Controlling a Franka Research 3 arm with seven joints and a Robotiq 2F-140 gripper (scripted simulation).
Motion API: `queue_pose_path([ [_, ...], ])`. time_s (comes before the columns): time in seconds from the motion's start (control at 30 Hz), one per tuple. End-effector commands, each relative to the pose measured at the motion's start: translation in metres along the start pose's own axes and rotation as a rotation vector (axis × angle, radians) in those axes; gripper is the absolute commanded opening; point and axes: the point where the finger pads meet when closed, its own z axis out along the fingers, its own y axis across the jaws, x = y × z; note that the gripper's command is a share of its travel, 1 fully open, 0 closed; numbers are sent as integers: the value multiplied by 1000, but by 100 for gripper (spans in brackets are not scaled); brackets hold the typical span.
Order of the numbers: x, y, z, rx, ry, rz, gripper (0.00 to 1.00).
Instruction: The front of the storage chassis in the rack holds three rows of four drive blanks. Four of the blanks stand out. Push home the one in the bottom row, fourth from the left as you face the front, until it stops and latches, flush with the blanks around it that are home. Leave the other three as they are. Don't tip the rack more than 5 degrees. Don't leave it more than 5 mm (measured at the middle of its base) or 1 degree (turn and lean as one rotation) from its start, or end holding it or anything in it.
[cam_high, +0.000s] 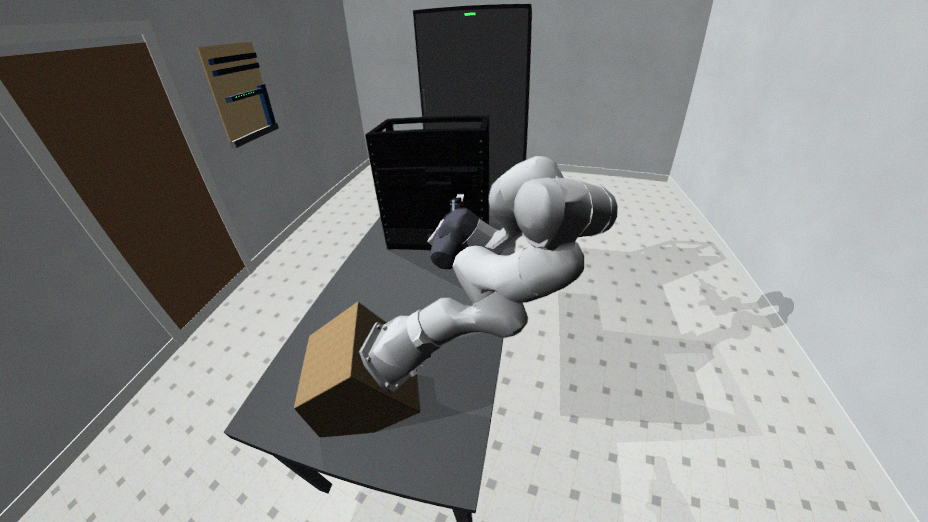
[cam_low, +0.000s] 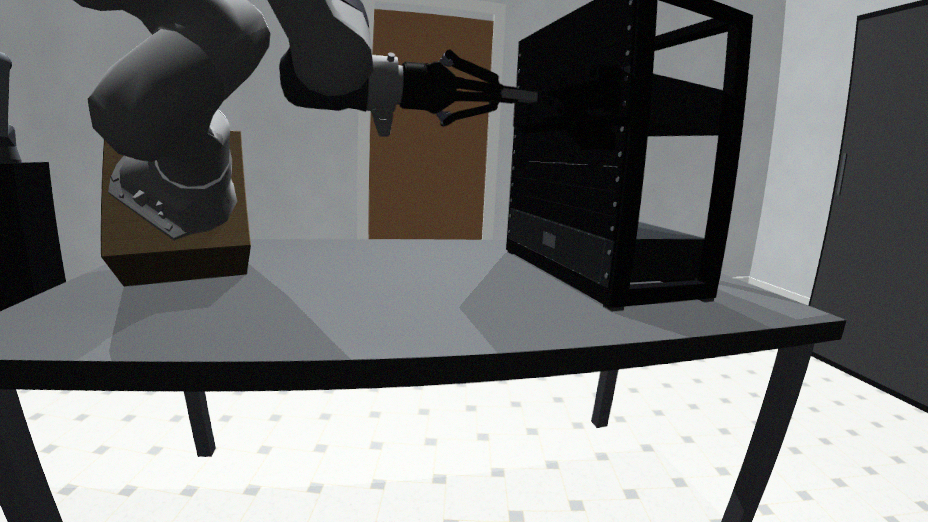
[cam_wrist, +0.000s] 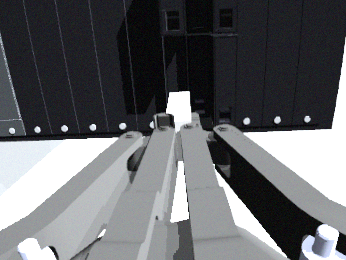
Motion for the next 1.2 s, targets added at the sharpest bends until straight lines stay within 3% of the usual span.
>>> queue_pose_path([
  [0.0,-5,-9,-42,2,10,33,0],
  [0.33,-5,-9,-57,2,10,33,0],
  [1.17,-6,-9,-57,2,9,33,0],
])
